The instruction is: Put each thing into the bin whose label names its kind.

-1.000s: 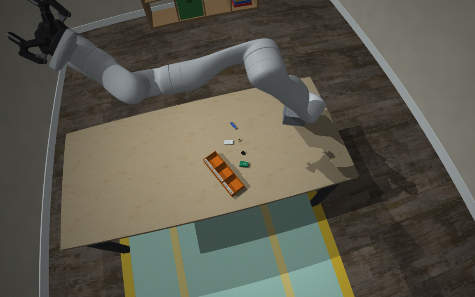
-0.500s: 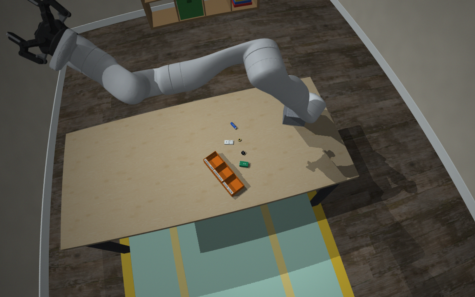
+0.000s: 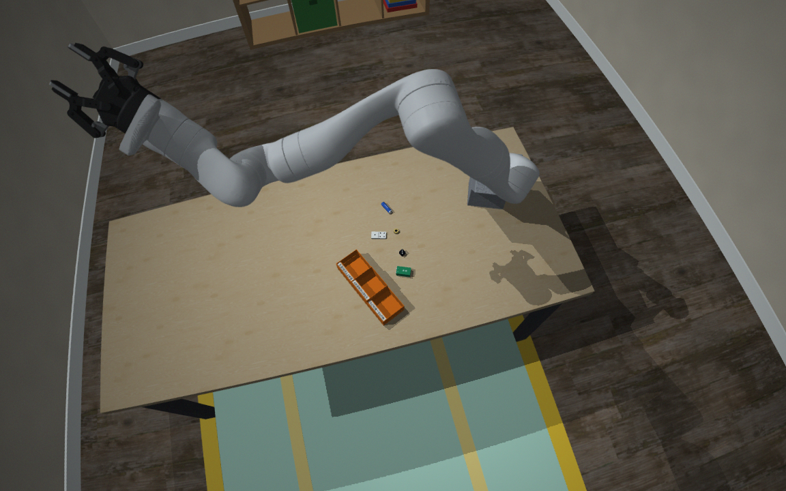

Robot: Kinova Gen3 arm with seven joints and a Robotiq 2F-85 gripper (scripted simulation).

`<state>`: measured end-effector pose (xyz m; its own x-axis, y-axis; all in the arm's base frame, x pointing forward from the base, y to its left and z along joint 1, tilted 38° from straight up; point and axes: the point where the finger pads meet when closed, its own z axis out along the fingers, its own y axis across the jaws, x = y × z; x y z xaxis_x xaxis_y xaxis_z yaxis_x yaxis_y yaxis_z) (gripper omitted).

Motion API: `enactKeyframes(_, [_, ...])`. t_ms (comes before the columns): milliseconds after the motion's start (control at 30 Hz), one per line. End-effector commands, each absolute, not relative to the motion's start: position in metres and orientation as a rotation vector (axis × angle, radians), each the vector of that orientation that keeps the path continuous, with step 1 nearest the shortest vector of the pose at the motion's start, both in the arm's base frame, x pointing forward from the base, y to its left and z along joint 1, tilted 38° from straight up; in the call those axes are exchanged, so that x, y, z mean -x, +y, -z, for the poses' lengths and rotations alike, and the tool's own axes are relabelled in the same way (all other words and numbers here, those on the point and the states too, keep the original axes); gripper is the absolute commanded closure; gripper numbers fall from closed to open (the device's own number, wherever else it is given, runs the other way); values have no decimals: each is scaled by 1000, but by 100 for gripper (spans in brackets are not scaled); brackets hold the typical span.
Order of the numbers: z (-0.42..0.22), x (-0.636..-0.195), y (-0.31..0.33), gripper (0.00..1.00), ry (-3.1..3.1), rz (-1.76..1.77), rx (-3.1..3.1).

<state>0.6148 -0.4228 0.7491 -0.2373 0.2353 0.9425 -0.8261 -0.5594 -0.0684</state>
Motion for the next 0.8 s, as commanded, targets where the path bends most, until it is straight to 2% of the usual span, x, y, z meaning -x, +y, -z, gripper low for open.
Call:
enactKeyframes(0, [-722, -629, -402, 91, -747, -1875, -1312])
enactKeyframes(767, [-598, -672, -314, 91, -747, -1875, -1311])
